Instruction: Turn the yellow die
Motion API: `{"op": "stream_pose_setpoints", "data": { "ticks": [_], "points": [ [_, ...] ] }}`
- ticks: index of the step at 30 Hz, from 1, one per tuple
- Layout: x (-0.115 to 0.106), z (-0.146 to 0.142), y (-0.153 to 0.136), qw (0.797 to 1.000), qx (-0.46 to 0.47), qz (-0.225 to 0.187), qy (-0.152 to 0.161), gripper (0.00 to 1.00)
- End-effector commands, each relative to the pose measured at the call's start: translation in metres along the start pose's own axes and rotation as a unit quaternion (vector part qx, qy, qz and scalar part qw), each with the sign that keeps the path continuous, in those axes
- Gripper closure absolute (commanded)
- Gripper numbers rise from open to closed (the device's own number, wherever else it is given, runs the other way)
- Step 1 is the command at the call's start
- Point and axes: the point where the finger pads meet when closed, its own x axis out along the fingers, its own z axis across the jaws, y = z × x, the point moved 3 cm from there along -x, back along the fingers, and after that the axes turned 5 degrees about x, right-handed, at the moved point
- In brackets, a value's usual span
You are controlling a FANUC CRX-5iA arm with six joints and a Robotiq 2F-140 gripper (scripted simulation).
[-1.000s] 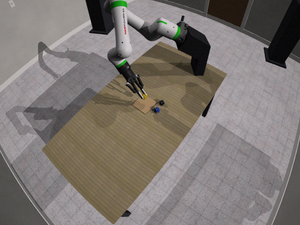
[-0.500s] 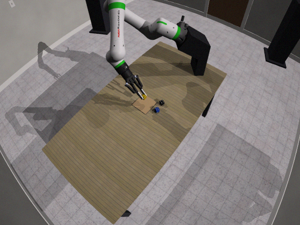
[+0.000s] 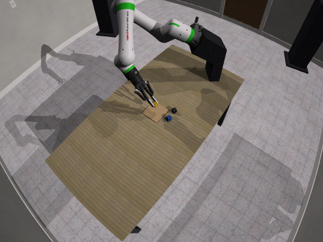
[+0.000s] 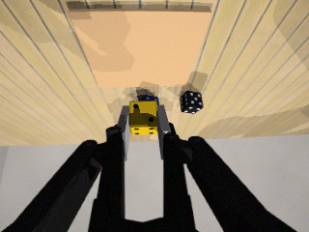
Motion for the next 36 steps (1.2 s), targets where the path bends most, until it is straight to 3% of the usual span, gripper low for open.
{"op": "stream_pose_setpoints", "data": {
  "ticks": [1, 36],
  "points": [
    [0.001, 0.0, 0.001, 1.0, 0.0, 0.0, 0.0, 0.84],
    [0.034, -0.003, 0.034, 1.0, 0.0, 0.0, 0.0, 0.84]
  ]
}}
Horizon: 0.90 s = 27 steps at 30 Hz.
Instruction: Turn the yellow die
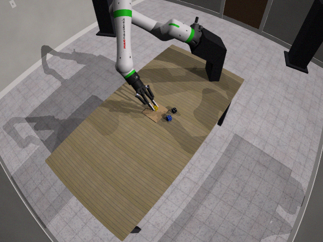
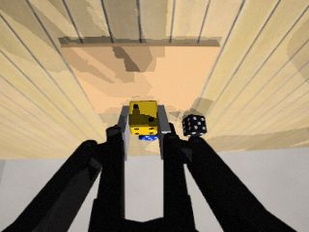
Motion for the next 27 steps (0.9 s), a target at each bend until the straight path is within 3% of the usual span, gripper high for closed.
{"op": "stream_pose_setpoints", "data": {
  "ticks": [1, 27],
  "points": [
    [0.0037, -0.0005, 0.0035, 1.0, 0.0, 0.0, 0.0, 0.84],
    [0.0122, -0.0013, 0.012, 1.0, 0.0, 0.0, 0.0, 0.84]
  ]
}}
